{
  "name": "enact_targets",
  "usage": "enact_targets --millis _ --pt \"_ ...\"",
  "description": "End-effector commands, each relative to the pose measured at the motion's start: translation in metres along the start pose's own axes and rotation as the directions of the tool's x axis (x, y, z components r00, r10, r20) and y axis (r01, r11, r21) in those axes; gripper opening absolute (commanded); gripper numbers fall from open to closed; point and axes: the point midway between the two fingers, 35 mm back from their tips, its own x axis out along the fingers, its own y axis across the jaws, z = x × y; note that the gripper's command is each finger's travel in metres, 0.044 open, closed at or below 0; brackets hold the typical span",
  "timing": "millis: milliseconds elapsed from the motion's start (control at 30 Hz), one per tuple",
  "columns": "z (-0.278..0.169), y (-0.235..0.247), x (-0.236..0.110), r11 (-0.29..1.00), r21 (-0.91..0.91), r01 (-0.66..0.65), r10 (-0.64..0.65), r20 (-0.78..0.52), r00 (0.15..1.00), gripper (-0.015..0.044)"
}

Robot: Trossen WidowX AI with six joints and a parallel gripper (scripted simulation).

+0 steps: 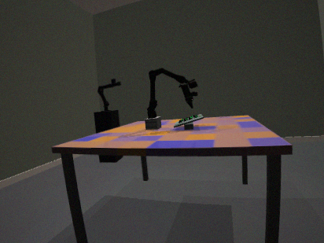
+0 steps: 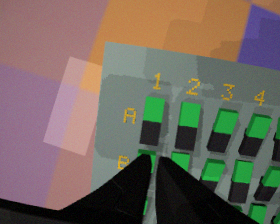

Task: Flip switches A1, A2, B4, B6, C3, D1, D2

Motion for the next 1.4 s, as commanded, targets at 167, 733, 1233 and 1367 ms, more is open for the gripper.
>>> enact_targets --millis 167,733,1233,1367 --pt "-0.006 -0.001 0.030 1.000 0.004 0.005 -0.005 0.001 1.000 0.0000" --pt "-0.007 -0.001 0.054 1.000 0.004 0.005 -0.005 0.002 1.000 0.0000" --pt "-0.007 -0.001 0.054 1.000 0.004 0.005 -0.005 0.002 1.000 0.0000" --pt "-0.007 -0.001 0.054 1.000 0.004 0.005 -0.005 0.002 1.000 0.0000"
